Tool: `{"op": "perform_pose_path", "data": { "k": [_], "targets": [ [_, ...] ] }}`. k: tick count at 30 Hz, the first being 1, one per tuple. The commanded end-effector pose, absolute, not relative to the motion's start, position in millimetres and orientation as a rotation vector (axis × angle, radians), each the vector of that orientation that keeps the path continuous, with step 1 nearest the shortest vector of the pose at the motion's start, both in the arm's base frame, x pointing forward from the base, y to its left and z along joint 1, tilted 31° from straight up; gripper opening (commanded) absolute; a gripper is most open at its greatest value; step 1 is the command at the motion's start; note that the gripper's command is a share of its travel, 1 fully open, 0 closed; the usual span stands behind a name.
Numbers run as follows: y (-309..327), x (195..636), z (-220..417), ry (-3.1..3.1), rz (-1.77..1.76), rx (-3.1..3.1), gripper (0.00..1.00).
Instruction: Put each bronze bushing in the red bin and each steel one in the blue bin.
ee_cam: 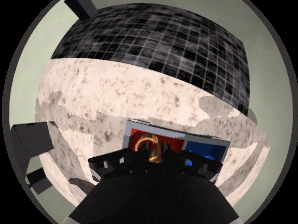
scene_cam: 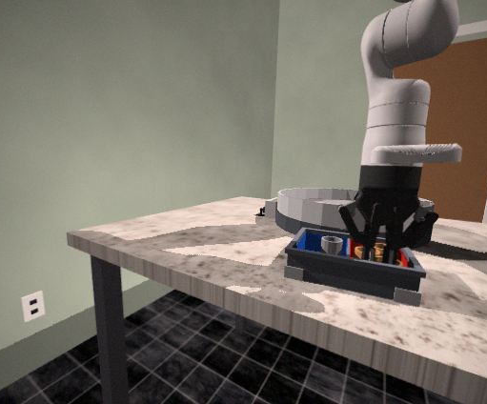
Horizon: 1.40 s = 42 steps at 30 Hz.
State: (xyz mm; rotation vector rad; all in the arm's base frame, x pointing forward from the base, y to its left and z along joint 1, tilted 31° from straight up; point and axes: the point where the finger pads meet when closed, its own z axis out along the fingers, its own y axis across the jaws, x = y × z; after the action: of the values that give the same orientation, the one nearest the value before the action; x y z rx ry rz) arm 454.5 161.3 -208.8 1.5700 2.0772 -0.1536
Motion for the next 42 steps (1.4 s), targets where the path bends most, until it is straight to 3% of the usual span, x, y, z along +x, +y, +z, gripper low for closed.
{"op": "perform_pose_path", "data": {
  "k": [1,42],
  "targets": [
    [164.3,453.8,-206.3,2.079,-0.149,1.568,0.19],
    [168.5,450.1,-197.1,2.079,-0.149,1.568,0.19]
  ]
}}
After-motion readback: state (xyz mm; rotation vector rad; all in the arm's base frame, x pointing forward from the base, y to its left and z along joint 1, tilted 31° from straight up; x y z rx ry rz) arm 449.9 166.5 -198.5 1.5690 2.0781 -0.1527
